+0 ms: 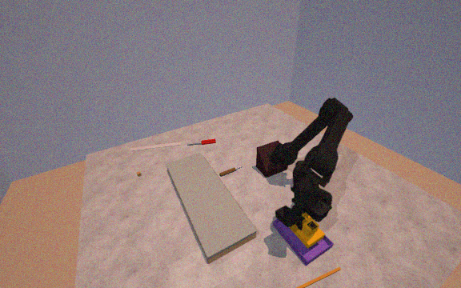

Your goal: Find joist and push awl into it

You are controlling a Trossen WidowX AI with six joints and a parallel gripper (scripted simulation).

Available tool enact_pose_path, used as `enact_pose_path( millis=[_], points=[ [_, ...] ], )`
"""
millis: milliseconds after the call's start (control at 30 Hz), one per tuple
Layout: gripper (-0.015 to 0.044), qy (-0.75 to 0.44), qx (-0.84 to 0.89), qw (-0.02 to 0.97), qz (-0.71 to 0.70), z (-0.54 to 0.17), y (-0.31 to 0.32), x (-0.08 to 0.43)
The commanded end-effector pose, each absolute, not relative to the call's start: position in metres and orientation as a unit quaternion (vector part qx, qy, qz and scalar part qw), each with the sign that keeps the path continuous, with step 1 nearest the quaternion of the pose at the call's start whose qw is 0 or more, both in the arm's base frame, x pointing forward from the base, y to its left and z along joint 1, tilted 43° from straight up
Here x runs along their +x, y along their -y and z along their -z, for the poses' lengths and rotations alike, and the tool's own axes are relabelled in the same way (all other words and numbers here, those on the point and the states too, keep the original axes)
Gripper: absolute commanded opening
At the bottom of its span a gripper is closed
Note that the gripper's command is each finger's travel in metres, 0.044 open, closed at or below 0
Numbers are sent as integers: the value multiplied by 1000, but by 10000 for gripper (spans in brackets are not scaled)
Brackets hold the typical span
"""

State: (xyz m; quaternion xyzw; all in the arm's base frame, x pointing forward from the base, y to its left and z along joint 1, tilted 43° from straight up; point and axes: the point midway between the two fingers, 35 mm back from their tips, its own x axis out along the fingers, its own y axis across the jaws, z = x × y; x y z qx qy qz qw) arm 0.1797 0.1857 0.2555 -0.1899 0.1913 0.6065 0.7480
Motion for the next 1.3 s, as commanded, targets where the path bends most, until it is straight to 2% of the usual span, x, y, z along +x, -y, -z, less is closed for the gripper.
enact_pose_path(
  millis=[0, 967, 1267],
  points=[
    [0, -191, -189, 749, -605, -253, -189, 181],
    [0, -188, -188, 750, -606, -227, -214, 184],
    [236, -189, -189, 748, -608, -228, -212, 183]
  ],
)
